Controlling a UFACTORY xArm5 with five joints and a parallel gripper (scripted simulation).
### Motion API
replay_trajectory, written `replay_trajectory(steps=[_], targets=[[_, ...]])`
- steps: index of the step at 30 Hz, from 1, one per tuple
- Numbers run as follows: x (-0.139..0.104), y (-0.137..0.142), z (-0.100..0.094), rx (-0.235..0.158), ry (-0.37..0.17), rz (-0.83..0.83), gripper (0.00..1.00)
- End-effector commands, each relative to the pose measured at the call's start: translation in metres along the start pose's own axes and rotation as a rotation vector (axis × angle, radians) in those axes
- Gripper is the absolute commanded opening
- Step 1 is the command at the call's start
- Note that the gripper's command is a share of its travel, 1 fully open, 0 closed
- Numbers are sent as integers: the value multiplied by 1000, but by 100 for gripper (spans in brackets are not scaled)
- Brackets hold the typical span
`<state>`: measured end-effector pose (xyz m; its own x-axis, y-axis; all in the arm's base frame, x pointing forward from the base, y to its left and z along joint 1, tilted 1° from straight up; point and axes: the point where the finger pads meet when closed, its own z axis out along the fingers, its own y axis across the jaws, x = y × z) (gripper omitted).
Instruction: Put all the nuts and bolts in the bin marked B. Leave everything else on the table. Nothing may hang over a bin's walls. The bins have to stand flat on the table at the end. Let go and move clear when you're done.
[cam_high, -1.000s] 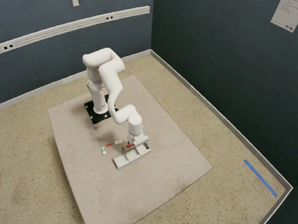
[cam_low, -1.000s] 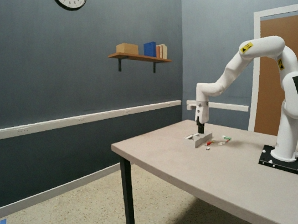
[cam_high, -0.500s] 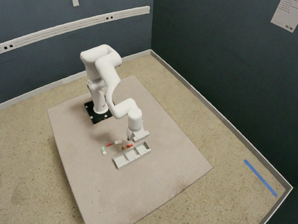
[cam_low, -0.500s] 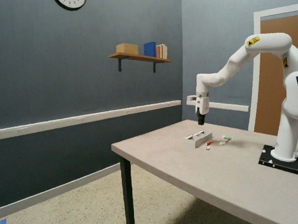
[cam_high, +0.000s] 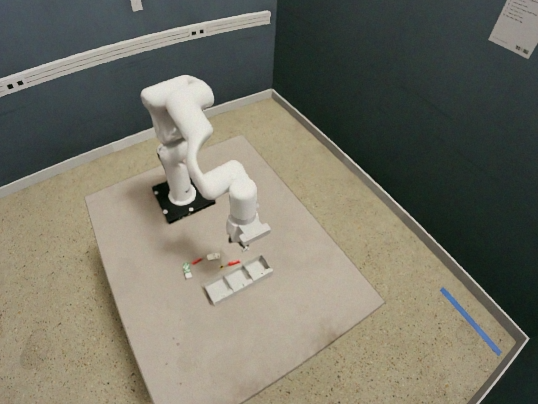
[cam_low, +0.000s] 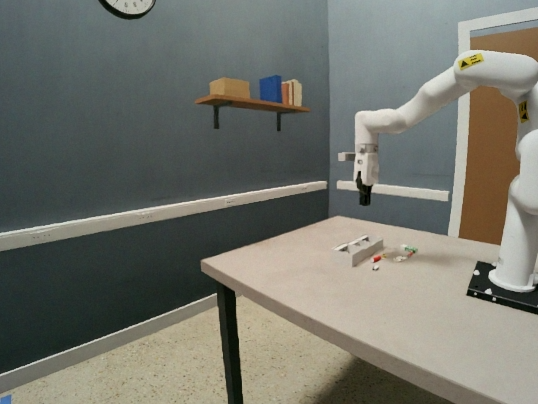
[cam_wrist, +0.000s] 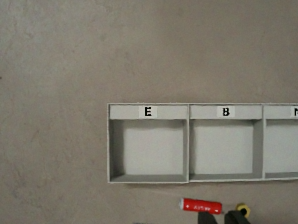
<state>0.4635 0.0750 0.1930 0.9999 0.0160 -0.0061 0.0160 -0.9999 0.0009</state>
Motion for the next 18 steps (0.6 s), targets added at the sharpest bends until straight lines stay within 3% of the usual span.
replay_trajectory(steps=[1,3,6,18], targets=[[-2,4,4,16,2,-50,32],[-2,4,4,16,2,-50,32],[-10,15,25,12,2,-200,32],[-44,62,106,2,-14,-545,32]])
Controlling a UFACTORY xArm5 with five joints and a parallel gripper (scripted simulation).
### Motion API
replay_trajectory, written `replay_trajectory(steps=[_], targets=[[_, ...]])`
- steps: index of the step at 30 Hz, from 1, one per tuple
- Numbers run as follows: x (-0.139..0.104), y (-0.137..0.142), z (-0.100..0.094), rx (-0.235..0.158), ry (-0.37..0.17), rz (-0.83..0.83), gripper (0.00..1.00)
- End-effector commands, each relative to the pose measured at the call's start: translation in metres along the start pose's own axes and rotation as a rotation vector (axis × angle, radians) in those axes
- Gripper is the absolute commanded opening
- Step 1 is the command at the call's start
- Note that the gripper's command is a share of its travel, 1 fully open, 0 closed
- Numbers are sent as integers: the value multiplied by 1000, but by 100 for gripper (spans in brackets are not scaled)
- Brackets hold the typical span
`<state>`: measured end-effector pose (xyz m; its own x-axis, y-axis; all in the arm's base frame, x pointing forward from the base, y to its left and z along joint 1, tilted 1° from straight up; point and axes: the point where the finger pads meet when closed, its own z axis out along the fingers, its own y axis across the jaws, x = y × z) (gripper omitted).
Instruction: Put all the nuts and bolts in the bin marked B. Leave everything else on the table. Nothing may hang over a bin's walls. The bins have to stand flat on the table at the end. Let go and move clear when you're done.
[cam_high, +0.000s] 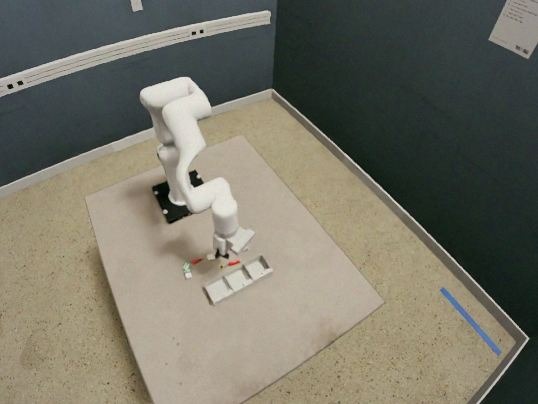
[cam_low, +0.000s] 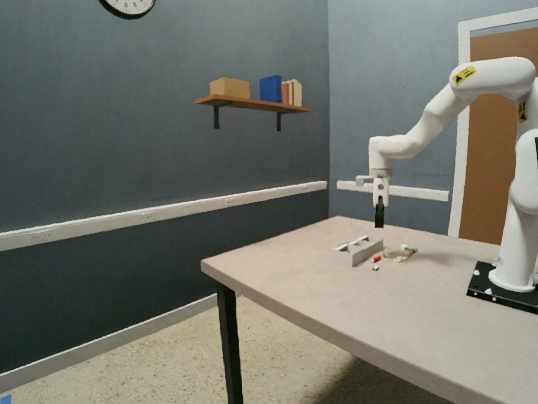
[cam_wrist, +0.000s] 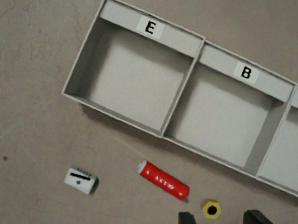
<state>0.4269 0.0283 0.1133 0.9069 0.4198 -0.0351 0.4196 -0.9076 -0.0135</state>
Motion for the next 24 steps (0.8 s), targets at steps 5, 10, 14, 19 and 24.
replay_trajectory(steps=[5,10,14,19,24], targets=[[-24,19,47,-10,19,-257,32],[-29,23,50,-16,29,-331,32],[-28,23,49,-16,29,-331,32],[-27,22,49,-16,29,-331,32],[-27,21,49,-16,29,-331,32]])
